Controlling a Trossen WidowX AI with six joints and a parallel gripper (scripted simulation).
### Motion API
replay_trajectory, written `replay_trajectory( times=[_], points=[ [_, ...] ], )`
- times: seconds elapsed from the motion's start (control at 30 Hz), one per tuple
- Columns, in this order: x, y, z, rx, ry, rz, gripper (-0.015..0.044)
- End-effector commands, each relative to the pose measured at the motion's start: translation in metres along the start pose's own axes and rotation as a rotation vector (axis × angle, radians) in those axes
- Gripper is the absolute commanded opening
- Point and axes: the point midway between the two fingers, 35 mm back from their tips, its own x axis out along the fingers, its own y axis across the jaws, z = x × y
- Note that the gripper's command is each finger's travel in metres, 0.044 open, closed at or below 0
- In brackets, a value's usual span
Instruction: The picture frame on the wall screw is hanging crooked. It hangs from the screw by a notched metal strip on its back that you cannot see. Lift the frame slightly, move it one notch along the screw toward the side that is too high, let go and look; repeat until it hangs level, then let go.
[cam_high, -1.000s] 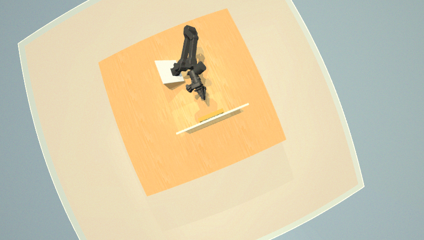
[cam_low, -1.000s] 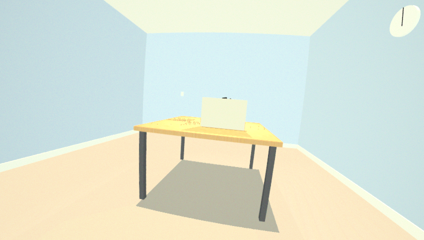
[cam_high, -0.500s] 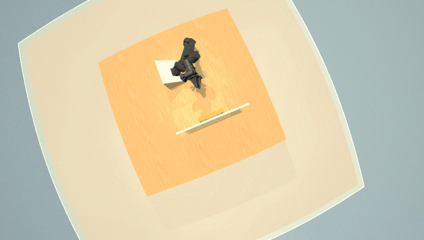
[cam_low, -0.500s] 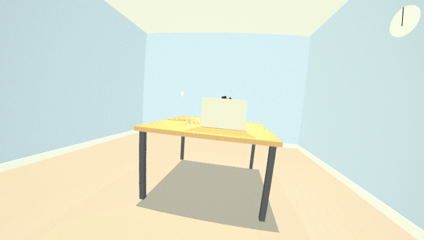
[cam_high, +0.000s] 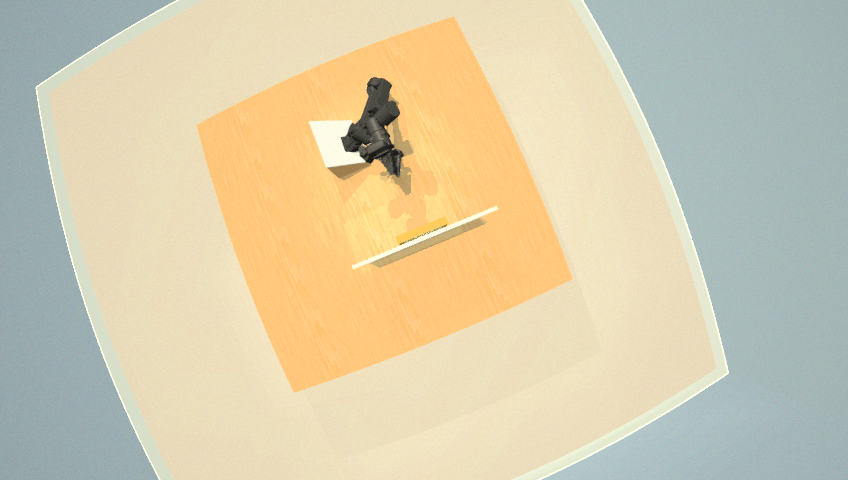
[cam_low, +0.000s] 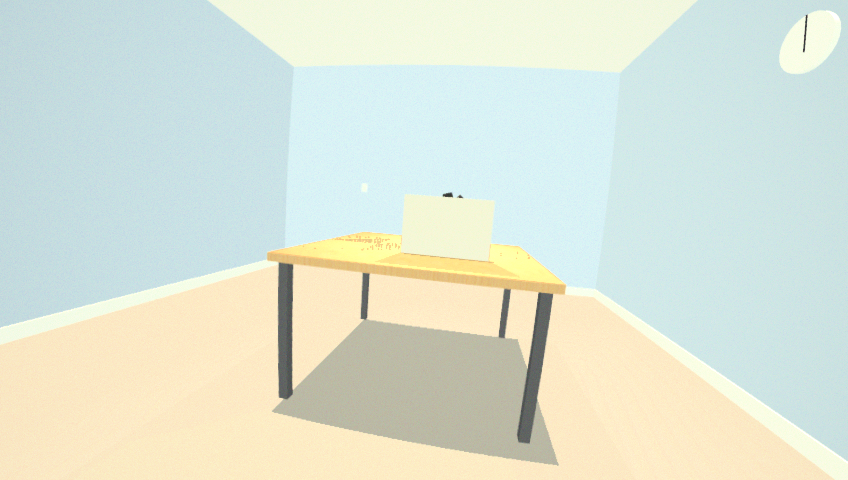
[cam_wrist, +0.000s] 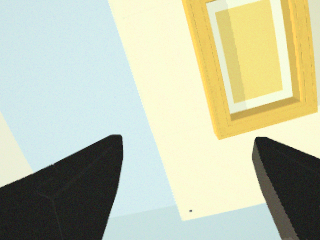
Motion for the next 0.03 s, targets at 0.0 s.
replay_trajectory(
  times=[0.0],
  points=[
    [0.0, -0.0008, 0.0002, 0.005, 0.001, -0.005, 0.026]
  ],
)
